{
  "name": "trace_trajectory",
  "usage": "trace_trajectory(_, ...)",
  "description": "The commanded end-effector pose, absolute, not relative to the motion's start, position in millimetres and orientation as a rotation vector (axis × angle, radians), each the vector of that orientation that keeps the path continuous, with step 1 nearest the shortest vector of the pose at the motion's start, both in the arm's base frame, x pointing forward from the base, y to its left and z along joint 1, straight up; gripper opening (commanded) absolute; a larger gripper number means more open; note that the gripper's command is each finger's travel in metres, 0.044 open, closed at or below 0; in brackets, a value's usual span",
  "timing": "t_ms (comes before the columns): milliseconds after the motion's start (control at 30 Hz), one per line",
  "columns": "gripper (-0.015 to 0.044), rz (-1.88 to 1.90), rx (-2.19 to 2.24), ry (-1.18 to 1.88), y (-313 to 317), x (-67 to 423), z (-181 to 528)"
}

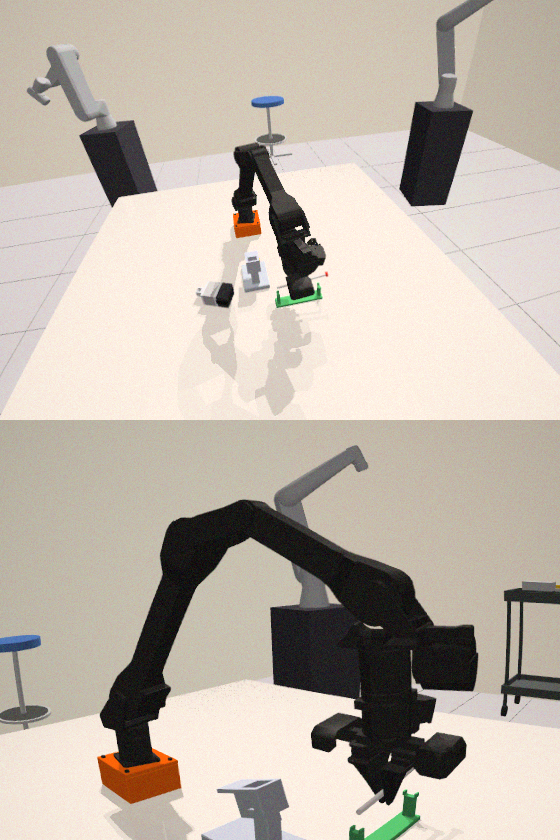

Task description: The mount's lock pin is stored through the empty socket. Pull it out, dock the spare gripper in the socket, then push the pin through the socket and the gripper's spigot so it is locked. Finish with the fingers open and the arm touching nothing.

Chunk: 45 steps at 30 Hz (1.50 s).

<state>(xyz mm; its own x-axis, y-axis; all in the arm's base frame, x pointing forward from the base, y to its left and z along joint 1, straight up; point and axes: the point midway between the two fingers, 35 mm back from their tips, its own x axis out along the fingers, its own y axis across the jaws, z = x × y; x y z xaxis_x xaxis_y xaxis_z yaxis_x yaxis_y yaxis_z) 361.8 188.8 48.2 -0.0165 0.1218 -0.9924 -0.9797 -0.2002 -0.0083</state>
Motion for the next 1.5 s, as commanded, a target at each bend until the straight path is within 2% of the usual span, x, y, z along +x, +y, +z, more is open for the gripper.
trace_trajectory(0, 0.0000, 1.419, -1.258, 1.023, 177, 363, 50)
trace_trajectory(1467, 0.0000, 1.401, -1.267, 0.995, 167, 365, 10)
